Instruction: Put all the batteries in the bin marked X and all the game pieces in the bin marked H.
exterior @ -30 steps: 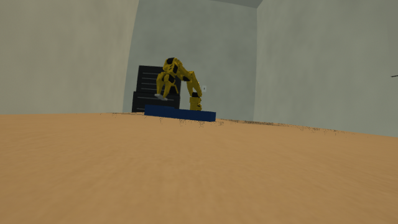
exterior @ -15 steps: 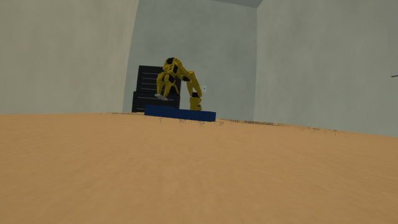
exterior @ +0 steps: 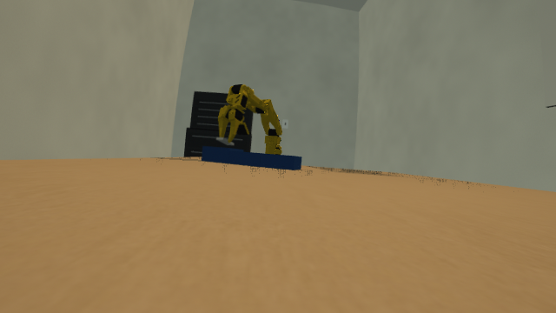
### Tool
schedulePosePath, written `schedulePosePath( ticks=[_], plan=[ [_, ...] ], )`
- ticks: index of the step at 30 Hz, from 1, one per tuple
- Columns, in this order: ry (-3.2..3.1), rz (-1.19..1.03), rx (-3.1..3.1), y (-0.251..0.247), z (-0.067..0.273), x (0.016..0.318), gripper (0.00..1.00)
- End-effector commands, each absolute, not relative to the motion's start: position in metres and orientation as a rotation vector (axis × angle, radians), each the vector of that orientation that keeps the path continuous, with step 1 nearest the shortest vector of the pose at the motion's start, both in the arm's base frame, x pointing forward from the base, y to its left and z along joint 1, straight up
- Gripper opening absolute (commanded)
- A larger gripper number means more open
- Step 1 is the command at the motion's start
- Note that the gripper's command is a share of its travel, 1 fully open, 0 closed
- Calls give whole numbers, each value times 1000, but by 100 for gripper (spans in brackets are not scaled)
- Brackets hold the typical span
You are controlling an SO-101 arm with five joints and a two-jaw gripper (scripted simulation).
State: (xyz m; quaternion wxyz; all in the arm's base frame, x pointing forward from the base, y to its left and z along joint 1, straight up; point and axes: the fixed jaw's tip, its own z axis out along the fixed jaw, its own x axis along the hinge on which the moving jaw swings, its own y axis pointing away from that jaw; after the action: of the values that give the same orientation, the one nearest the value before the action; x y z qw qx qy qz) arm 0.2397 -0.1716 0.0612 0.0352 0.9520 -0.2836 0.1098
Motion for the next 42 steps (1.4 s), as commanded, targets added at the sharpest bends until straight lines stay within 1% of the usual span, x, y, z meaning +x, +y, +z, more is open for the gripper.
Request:
schedulePosePath(
  ticks=[1, 15, 42],
  plan=[
    [-865, 442, 2889, -177, 74, 242, 0],
    [-865, 441, 2889, -177, 72, 242, 0],
    [-865, 441, 2889, -178, 57, 243, 0]
  ],
)
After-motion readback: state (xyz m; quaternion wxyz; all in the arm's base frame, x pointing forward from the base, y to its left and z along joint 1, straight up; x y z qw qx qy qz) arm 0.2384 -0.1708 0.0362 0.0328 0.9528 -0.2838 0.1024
